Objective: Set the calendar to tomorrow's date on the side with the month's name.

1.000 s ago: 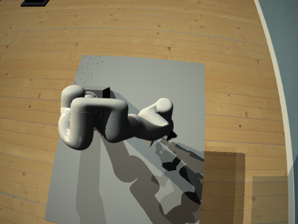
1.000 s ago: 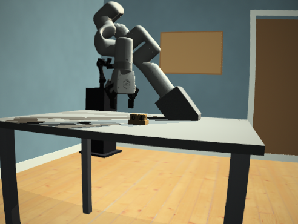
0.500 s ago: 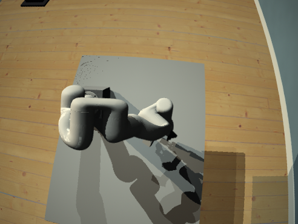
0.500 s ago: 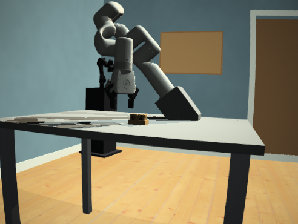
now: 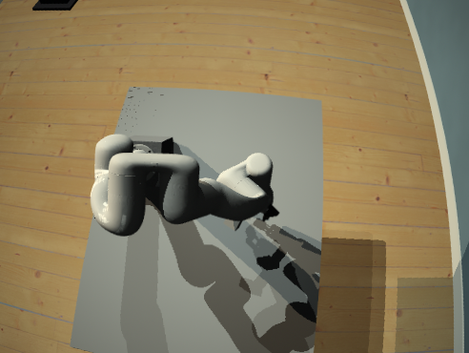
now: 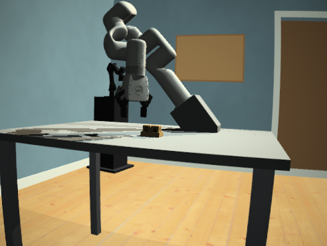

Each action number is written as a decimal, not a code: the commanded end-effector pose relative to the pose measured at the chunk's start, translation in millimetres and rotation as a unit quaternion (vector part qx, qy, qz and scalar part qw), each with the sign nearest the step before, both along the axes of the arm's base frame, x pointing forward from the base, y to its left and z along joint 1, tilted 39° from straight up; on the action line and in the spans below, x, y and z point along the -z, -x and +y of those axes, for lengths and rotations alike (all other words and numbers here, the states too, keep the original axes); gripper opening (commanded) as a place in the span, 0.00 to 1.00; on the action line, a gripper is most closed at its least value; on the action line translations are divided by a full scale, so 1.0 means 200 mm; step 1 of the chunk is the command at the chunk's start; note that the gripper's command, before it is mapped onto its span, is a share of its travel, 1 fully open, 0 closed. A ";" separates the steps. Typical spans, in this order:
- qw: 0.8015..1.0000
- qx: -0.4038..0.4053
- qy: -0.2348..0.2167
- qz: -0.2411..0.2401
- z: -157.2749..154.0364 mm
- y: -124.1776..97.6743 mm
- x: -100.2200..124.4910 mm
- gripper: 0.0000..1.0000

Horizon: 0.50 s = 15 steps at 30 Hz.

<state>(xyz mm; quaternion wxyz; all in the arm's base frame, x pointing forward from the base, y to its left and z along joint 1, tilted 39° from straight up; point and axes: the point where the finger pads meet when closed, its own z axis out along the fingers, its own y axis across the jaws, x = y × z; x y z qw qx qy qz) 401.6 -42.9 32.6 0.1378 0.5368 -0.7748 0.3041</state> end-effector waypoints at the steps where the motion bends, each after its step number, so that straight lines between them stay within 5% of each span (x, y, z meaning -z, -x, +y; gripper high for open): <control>1: 1.000 -0.001 -0.001 -0.002 0.04 0.00 -0.05 1.00; 15: 1.000 -0.001 -0.001 -0.002 0.17 0.02 -0.21 1.00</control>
